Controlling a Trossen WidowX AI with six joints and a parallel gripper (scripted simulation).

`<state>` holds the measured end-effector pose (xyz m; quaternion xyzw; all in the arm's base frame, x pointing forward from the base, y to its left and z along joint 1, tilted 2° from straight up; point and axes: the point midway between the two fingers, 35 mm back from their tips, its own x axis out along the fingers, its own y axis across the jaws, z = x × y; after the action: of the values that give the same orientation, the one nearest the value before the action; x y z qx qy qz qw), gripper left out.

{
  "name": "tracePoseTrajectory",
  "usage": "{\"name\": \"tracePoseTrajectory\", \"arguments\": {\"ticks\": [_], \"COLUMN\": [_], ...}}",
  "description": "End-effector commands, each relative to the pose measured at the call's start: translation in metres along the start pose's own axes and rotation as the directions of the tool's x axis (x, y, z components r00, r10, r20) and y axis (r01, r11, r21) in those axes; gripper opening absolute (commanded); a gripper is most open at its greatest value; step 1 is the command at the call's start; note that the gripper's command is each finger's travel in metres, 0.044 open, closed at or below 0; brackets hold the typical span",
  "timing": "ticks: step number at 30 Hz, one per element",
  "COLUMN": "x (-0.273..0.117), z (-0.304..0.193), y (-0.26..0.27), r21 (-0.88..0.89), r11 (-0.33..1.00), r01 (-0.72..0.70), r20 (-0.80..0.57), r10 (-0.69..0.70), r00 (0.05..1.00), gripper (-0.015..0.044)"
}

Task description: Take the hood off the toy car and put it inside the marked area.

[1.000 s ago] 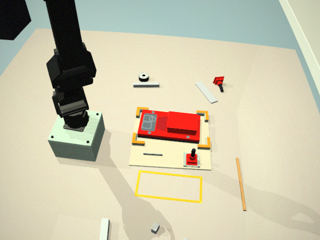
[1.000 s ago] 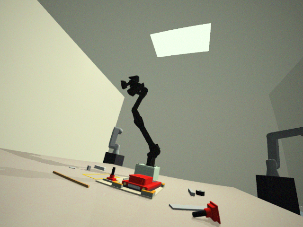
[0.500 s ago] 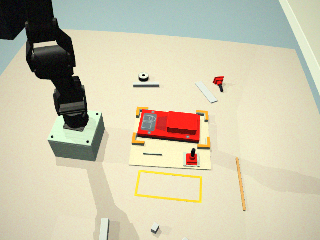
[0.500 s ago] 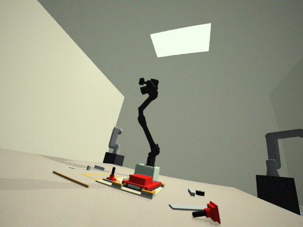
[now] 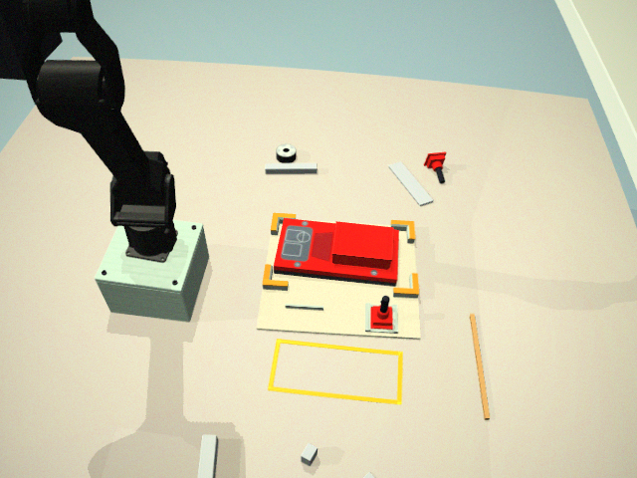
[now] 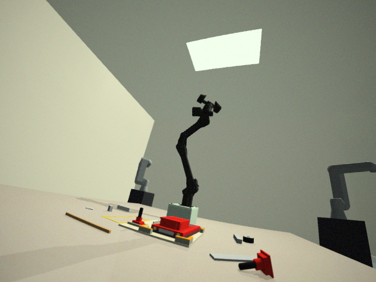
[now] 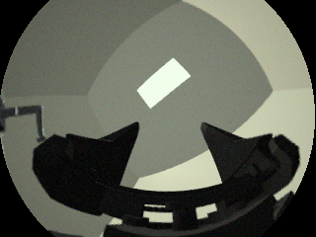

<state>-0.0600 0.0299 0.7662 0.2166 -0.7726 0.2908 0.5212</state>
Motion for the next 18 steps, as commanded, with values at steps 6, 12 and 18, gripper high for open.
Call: {"name": "tracePoseTrajectory", "arguments": {"ticks": [6,12,18], "x": [-0.016,-0.041,-0.059], "z": [-0.057,-0.106,-0.133], "y": [0.052,0.088,0.103], "r21": [0.037,0.069,0.045], "r11": [0.992,0.977,0.965], "r01": [-0.123,-0.201,-0.26], "r20": [-0.178,-0.326,-0.398], "r10": [0.127,0.212,0.256], "r00": [0.976,0.921,0.881], "gripper": [0.044,0.044,0.044]}}
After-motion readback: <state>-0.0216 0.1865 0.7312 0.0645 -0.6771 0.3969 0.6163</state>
